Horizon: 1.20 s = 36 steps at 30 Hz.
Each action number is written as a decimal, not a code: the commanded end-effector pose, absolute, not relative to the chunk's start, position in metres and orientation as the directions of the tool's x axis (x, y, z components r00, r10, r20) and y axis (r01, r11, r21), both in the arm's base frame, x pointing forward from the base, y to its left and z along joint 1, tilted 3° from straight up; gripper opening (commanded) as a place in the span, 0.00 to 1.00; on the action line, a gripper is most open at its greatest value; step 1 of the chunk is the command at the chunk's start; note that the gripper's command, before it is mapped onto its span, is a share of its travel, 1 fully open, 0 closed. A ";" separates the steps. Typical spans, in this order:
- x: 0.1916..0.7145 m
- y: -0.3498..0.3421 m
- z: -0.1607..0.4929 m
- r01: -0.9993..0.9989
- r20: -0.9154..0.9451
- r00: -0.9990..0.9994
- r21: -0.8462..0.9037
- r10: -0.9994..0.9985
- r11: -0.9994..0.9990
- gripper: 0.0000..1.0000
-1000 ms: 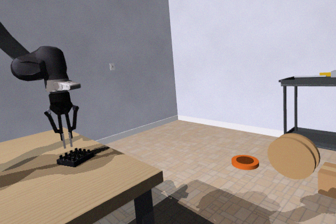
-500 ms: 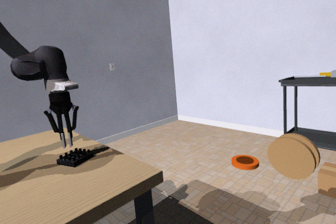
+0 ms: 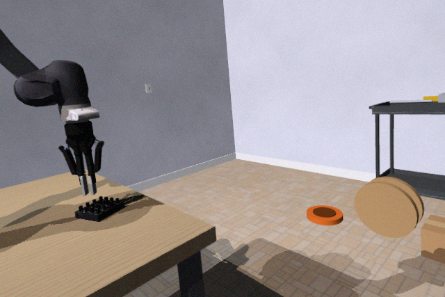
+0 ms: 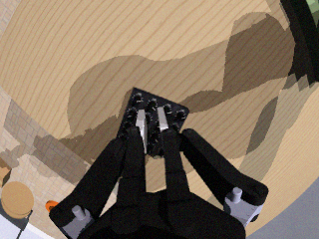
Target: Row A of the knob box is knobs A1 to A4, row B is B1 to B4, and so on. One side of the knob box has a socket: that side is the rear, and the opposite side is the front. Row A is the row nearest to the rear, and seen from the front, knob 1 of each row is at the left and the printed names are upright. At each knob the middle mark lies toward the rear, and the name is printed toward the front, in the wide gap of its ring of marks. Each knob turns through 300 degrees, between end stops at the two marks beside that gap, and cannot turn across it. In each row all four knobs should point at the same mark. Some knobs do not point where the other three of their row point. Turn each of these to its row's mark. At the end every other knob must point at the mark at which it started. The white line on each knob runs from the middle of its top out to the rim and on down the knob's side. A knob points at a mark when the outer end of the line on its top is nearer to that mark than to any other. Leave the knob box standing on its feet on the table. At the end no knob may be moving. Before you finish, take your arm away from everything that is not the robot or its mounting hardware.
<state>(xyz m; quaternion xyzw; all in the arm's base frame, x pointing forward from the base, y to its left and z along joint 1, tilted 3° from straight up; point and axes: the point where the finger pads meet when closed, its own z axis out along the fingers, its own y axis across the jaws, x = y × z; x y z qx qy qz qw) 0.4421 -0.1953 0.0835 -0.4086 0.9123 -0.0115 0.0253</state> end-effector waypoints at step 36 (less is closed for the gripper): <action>0.443 -0.195 0.085 -0.590 -0.031 -0.806 -0.036 -0.591 0.806 0.12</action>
